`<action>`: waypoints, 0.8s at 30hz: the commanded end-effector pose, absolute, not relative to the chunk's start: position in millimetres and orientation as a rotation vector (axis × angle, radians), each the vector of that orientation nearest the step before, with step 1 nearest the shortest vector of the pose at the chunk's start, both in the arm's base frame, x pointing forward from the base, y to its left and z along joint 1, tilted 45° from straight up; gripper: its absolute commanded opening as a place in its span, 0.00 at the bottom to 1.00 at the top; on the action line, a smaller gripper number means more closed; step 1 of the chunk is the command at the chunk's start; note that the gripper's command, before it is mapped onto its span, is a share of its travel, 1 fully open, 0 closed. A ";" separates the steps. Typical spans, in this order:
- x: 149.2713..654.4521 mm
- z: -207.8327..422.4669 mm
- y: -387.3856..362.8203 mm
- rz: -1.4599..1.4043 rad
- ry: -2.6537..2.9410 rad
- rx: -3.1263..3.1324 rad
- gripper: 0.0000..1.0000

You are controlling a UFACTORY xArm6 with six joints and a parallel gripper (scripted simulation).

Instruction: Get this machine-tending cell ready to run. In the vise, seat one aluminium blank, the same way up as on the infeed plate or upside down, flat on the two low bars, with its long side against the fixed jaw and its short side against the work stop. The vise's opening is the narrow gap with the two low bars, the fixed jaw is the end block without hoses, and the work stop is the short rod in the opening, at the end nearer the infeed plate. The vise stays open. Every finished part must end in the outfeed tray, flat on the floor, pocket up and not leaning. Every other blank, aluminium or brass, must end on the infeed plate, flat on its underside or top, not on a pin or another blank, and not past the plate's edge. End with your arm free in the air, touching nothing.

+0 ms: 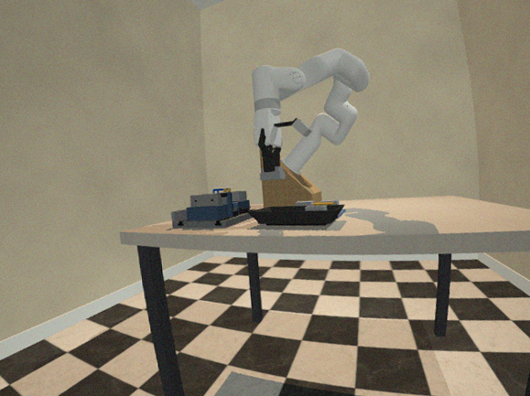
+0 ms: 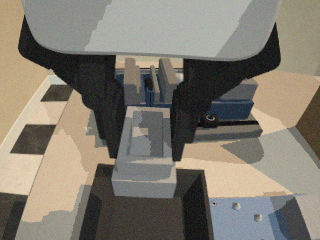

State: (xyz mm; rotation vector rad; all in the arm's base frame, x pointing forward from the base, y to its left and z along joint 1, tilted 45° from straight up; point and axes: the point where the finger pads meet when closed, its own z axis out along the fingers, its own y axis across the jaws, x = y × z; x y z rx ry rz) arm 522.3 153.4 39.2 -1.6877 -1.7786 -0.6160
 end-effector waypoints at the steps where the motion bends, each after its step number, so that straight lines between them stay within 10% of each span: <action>1: 519.2 51.3 162.7 -0.617 -1.770 -1.704 0.00; 24: 519.0 49.6 164.4 -0.618 -1.771 -1.703 0.00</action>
